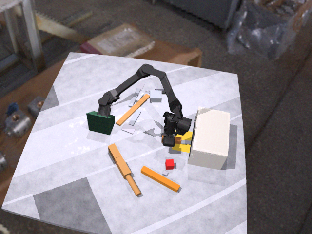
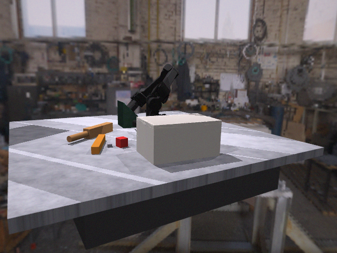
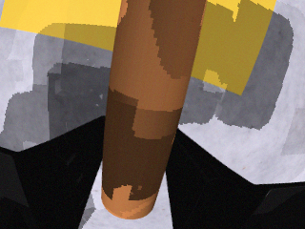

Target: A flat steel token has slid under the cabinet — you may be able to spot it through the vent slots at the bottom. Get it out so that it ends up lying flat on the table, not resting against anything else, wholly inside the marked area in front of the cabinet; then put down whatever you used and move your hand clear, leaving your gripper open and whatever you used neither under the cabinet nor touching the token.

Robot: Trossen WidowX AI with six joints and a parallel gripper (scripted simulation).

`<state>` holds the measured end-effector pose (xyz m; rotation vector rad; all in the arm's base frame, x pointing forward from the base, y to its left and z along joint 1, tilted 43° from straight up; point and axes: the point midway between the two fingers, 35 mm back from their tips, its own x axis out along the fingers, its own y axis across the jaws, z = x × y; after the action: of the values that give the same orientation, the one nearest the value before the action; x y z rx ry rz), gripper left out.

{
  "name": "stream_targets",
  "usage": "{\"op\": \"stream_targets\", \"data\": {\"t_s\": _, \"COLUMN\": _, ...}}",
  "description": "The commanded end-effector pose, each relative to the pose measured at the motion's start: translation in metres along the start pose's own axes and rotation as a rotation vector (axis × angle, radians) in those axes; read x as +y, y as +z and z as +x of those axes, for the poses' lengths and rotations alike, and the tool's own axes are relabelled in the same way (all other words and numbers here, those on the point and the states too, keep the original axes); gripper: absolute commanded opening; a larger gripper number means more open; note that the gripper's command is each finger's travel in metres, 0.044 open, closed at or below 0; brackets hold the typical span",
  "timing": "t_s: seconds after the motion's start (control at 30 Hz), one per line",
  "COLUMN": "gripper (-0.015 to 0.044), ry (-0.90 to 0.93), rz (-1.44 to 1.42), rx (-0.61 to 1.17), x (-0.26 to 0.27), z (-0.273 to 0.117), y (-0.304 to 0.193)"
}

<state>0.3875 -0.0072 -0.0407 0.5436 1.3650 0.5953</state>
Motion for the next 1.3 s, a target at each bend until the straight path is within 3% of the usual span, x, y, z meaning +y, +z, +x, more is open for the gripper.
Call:
{"op": "stream_targets", "data": {"t_s": 0.0, "gripper": 0.0000, "ry": 0.003, "rz": -0.002, "rx": 0.004, "x": 0.000, "z": 0.001, "y": -0.007}}
{"op": "stream_targets", "data": {"t_s": 1.27, "gripper": 0.0000, "ry": 0.003, "rz": 0.000, "rx": 0.006, "x": -0.001, "z": 0.001, "y": -0.046}}
